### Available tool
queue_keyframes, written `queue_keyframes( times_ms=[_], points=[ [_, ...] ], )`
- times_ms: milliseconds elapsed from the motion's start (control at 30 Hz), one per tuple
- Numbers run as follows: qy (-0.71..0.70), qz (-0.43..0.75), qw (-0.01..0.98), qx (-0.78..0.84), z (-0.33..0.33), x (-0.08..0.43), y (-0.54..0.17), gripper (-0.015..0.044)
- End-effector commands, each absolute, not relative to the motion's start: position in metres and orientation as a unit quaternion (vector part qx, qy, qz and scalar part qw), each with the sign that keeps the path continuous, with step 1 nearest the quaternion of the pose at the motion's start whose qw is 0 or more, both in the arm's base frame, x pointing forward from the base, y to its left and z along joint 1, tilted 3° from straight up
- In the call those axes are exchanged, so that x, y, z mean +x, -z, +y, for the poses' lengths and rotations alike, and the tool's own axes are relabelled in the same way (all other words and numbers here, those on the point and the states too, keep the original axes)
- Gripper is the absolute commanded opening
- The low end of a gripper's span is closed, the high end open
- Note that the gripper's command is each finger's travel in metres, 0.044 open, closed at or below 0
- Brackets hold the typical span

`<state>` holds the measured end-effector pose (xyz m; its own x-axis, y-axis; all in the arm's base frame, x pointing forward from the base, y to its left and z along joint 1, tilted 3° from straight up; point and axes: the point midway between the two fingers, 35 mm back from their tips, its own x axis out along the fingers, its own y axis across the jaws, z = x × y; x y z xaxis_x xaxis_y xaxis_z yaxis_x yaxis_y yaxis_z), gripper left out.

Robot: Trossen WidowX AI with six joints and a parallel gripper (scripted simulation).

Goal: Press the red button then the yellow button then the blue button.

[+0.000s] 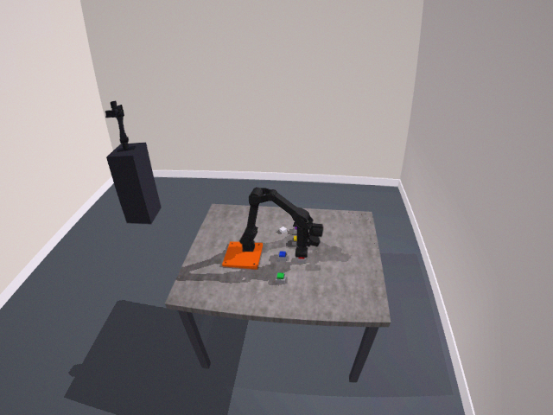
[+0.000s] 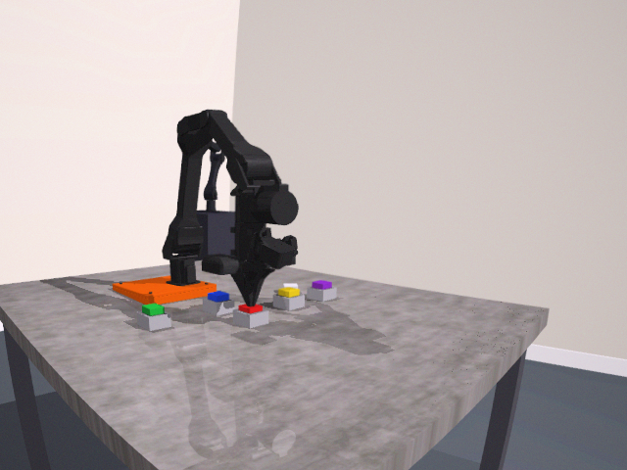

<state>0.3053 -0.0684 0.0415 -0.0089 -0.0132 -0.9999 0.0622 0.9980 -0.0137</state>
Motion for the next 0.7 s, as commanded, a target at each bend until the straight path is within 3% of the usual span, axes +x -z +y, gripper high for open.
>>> queue_keyframes(
  times_ms=[0, 667],
  points=[
    [0.024, 0.713, 0.7, 0.018, -0.067, 0.303, -0.039, 0.002],
    [0.025, 0.712, 0.701, 0.018, -0.068, 0.305, -0.062, 0.002]
  ],
)
